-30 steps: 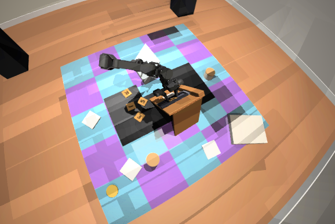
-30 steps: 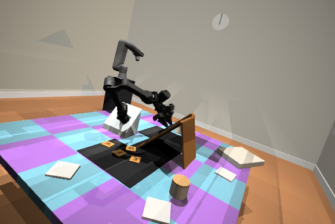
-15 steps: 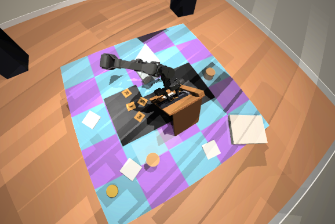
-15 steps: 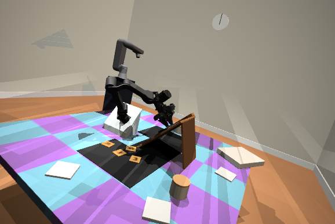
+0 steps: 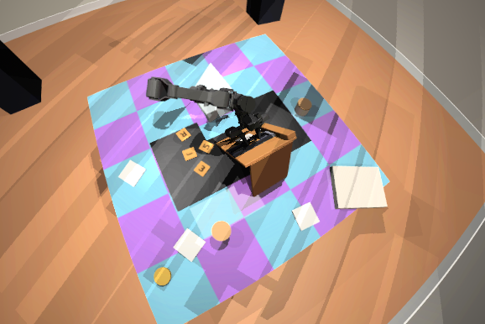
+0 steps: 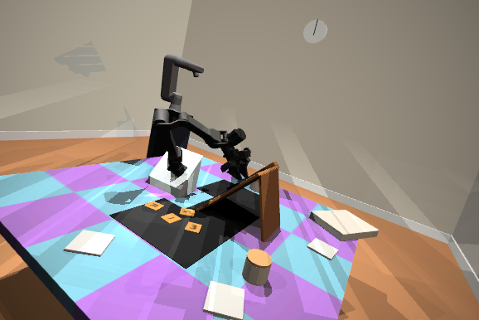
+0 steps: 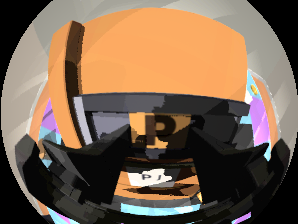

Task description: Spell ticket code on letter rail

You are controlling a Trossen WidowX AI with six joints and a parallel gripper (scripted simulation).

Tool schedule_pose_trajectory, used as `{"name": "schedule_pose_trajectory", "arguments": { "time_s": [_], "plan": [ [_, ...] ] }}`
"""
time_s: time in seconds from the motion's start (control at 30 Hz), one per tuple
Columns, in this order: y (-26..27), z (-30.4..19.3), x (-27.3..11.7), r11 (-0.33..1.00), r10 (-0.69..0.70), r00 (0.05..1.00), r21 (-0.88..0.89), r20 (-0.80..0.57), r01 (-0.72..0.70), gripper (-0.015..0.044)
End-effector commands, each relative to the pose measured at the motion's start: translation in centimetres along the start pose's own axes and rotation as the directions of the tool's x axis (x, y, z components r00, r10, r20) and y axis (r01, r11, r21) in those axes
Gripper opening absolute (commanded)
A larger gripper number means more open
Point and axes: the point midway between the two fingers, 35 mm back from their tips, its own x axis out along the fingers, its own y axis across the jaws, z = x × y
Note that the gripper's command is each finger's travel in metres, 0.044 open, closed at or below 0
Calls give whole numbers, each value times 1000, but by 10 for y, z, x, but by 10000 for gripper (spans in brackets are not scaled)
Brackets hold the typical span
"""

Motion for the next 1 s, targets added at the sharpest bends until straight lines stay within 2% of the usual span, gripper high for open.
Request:
{"name": "schedule_pose_trajectory", "arguments": {
  "time_s": [0.0,0.97],
  "plan": [
    [2,3,0,1000,-6,1000,11,3,6,0],
    [18,3,0,1000,-5,1000,12,4,5,0]
  ]
}}
